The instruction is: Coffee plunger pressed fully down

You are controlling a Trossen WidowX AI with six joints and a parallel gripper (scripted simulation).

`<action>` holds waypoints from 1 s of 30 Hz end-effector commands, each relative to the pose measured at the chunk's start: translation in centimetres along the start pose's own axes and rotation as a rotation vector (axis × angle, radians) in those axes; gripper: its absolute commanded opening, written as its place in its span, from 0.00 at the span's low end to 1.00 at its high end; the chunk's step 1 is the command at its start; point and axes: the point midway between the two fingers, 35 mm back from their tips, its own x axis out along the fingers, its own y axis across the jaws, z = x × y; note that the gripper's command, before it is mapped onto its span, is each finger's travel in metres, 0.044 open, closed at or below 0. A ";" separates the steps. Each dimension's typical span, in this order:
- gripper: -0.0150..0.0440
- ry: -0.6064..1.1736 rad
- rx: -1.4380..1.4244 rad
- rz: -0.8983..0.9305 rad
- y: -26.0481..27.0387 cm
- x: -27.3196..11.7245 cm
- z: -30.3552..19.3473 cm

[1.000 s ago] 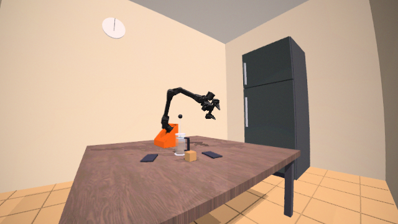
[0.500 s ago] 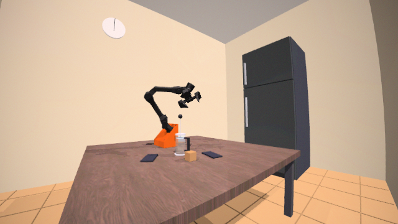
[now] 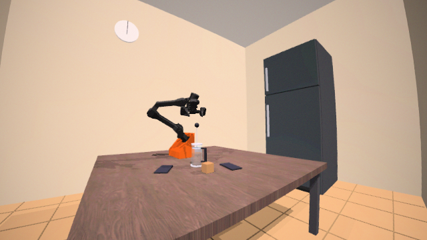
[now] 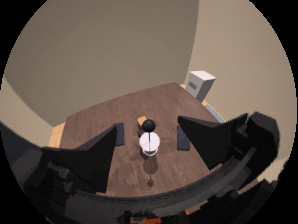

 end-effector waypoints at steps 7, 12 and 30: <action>1.00 -0.009 -0.009 -0.002 -0.4 2.0 -3.4; 1.00 -0.007 -0.009 -0.002 -0.4 2.2 -3.4; 1.00 -0.001 -0.006 0.002 -0.3 5.0 -3.4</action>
